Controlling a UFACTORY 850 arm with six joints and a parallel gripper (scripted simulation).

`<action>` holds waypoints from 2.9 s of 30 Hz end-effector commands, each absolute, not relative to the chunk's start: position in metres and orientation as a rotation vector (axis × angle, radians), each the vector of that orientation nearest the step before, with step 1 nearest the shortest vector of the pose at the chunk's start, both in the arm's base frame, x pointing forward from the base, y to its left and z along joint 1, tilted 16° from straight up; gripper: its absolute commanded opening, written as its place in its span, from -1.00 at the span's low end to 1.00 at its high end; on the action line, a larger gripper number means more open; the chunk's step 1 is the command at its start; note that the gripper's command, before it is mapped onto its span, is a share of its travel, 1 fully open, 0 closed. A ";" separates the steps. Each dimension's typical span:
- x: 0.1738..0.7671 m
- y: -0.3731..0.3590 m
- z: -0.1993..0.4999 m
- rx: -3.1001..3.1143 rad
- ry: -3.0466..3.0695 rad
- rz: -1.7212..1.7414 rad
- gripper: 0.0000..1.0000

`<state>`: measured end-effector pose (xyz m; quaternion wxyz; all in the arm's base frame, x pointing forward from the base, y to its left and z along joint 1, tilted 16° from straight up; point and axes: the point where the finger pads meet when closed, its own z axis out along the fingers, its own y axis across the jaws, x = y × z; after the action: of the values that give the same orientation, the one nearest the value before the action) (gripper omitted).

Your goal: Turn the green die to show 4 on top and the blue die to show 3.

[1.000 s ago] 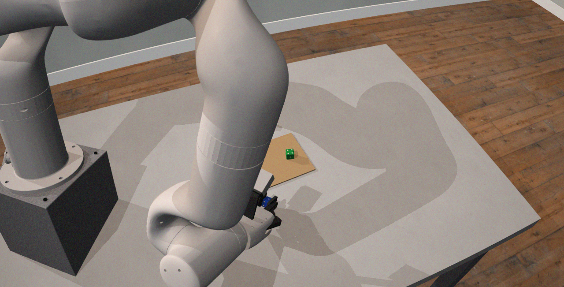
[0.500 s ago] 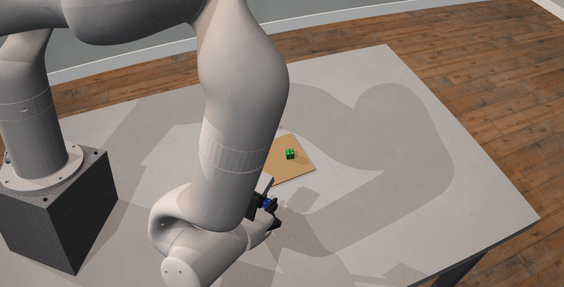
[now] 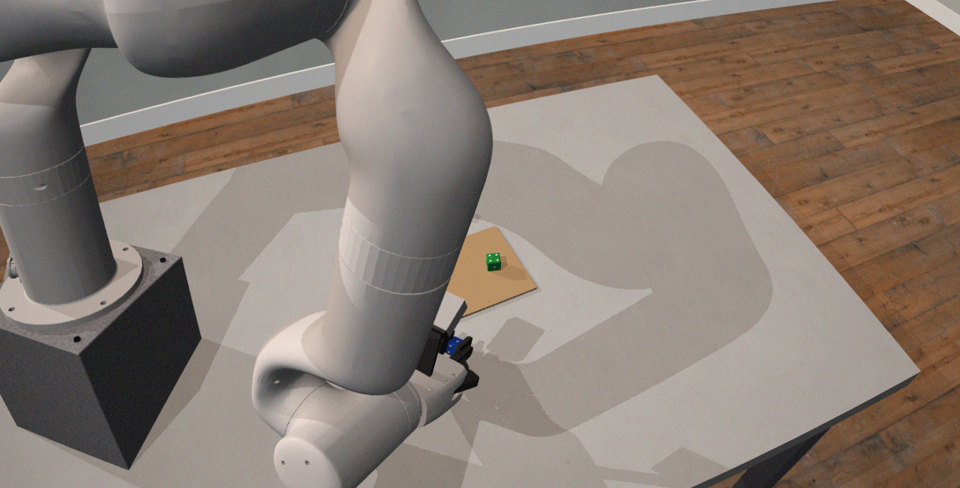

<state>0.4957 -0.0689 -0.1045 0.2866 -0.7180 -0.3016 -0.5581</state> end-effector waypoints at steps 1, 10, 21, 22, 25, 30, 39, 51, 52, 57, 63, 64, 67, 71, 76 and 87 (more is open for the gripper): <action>0.496 -0.069 -0.104 -1.918 -0.807 -1.493 -0.69; 0.496 -0.069 -0.104 -1.918 -0.807 -1.493 -0.69; 0.496 -0.069 -0.104 -1.918 -0.807 -1.493 -0.61; 0.496 -0.069 -0.104 -1.918 -0.807 -1.493 -0.61; 0.496 -0.069 -0.104 -1.918 -0.807 -1.493 -0.53; 0.496 -0.069 -0.104 -1.918 -0.807 -1.493 -0.45; 0.496 -0.069 -0.104 -1.918 -0.807 -1.493 -0.28; 0.496 -0.069 -0.104 -1.918 -0.807 -1.493 -0.28; 0.496 -0.069 -0.104 -1.918 -0.807 -1.493 -0.28; 0.496 -0.069 -0.104 -1.918 -0.807 -1.493 -0.28; 0.496 -0.069 -0.104 -1.918 -0.807 -1.493 -0.28; 0.496 -0.069 -0.104 -1.918 -0.807 -1.493 -0.28; 0.496 -0.069 -0.104 -1.918 -0.807 -1.493 -0.28; 0.496 -0.069 -0.104 -1.918 -0.807 -1.493 -0.28; 0.496 -0.069 -0.104 -1.918 -0.807 -1.493 -0.28; 0.488 -0.080 -0.101 -1.918 -0.807 -1.493 -0.28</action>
<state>0.4921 -0.0732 -0.1033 0.2867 -0.7179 -0.3016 -0.5580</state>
